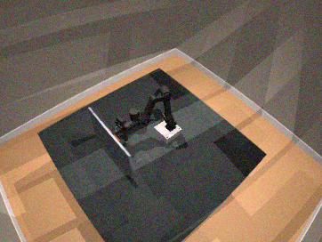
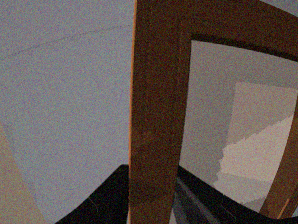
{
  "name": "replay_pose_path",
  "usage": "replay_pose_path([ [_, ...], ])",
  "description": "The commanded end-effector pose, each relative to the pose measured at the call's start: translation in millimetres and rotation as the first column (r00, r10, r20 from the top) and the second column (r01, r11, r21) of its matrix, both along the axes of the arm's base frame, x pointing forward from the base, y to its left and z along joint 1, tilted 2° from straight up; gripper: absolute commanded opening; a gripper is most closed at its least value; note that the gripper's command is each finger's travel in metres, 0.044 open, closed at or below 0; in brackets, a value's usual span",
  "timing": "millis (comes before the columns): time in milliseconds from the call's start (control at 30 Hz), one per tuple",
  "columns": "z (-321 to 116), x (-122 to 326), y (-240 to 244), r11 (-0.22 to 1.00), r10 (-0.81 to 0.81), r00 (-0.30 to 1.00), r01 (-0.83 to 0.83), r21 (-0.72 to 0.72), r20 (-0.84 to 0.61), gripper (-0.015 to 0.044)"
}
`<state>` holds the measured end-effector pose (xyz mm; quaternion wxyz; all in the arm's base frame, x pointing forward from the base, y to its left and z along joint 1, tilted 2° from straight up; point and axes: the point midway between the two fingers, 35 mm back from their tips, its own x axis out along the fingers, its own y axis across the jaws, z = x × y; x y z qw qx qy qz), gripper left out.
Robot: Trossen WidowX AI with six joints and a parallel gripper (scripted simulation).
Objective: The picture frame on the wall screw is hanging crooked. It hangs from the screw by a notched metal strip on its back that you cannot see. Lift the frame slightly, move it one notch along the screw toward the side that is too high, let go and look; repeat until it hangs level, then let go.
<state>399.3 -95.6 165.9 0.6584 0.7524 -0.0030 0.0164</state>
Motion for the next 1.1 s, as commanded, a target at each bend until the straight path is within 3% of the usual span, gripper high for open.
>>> replay_pose_path([
  [0, -0.6, 0.2, -0.6, 1.0, -0.004, 1.0, 0.004, -0.005, -0.002, 0.0],
  [1067, 8.9, -0.1, -1.0, 1.0, -0.004, 1.0, 0.004, -0.005, -0.002, 0.0],
])
